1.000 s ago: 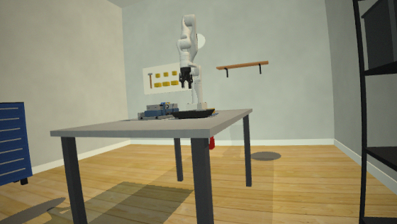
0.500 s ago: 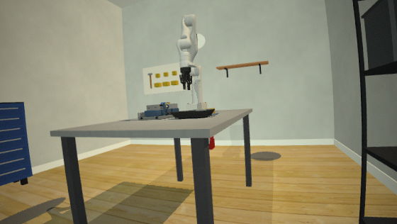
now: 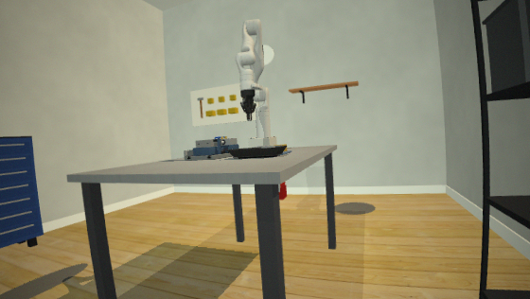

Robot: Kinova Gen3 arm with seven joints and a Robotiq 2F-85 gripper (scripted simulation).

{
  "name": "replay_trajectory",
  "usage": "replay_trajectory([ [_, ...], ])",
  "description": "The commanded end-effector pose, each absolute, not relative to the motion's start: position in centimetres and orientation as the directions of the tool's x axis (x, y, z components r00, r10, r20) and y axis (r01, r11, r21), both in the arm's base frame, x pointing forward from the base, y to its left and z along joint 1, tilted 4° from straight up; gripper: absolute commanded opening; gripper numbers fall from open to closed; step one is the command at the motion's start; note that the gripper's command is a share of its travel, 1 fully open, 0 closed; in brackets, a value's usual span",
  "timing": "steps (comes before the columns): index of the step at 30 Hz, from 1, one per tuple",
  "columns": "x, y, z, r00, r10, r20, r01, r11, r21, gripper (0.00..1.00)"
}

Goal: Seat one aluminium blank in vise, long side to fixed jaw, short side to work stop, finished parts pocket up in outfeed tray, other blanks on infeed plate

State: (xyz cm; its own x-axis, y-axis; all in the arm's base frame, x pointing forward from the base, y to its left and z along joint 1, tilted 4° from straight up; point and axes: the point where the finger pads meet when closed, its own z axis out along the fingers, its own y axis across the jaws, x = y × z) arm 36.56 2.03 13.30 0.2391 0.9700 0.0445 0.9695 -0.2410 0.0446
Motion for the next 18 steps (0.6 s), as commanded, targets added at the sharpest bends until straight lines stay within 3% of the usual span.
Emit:
replay_trajectory([
  [1, 36.60, 2.03, 13.35, 0.239, 0.970, 0.045, 0.969, -0.241, 0.046, 0.00],
  [18, 36.62, 2.06, 12.96, 0.239, 0.970, 0.045, 0.969, -0.241, 0.046, 0.00],
])
